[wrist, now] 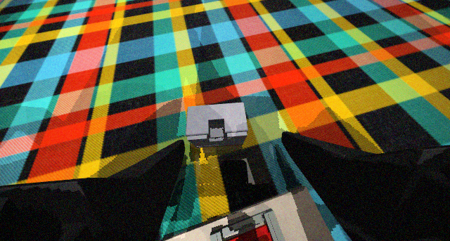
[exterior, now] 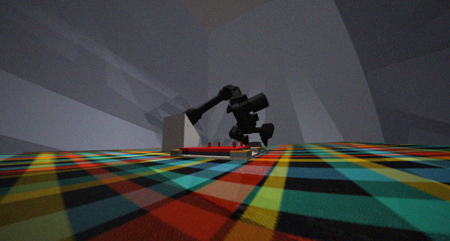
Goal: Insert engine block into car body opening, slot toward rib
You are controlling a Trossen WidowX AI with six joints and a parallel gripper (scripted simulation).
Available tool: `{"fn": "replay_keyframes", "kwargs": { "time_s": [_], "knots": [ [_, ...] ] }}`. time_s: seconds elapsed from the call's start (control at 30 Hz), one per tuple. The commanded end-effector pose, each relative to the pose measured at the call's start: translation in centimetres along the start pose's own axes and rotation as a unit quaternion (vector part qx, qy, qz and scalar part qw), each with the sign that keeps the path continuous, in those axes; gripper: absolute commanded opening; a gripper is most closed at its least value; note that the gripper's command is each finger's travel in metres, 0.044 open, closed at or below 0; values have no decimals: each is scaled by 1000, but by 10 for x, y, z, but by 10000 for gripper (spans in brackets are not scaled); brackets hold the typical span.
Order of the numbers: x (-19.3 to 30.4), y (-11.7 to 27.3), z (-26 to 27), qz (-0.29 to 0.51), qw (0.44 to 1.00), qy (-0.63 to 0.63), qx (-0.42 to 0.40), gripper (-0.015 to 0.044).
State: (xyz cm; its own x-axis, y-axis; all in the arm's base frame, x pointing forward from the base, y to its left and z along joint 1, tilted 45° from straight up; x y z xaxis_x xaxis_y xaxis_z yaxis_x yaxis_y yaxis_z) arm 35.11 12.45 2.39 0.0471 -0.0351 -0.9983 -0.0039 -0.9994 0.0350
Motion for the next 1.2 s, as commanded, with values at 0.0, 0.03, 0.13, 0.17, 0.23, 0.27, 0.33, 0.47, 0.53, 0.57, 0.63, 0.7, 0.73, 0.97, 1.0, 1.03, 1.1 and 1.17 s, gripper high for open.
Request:
{"fn": "replay_keyframes", "kwargs": {
  "time_s": [0.0,0.03,0.13,0.17,0.23,0.27,0.33,0.47,0.53,0.57,0.63,0.7,0.73,0.97,1.0,1.03,1.1,1.17],
  "knots": [
    [28,-1,10,39,996,-59,52,440],
    [26,-1,11,37,996,-62,59,440],
    [22,-1,18,30,991,-105,79,440],
    [21,-1,20,27,989,-118,84,440],
    [17,-1,24,20,986,-136,94,440],
    [14,0,25,16,985,-140,98,440],
    [6,0,26,8,987,-124,104,440],
    [-6,0,27,-4,990,-87,110,440],
    [-6,0,27,-5,990,-85,110,440],
    [-6,0,27,-5,990,-85,110,440],
    [-6,0,27,-5,990,-85,110,440],
    [-6,0,27,-5,990,-85,110,440],
    [-6,0,27,-5,990,-85,110,440],
    [-6,0,27,-5,990,-85,110,440],
    [-6,0,27,-5,990,-85,110,440],
    [-6,0,27,-5,990,-85,110,440],
    [-6,0,27,-5,990,-85,110,440],
    [-6,0,27,-5,990,-85,110,440]
  ]
}}
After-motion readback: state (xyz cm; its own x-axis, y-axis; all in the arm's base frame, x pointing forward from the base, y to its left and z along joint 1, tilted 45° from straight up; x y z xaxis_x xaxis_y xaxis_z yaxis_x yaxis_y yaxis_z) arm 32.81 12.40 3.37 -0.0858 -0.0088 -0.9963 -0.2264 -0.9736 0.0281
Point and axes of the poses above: the point midway between the two fingers, 35 mm back from their tips, its own y axis back along the fingers, its own z axis across the jaws, x = y × z, the point moved 3 cm from there along y, back along the fingers, and after that the axes turned 12 degrees about y, right-handed, at the moved point
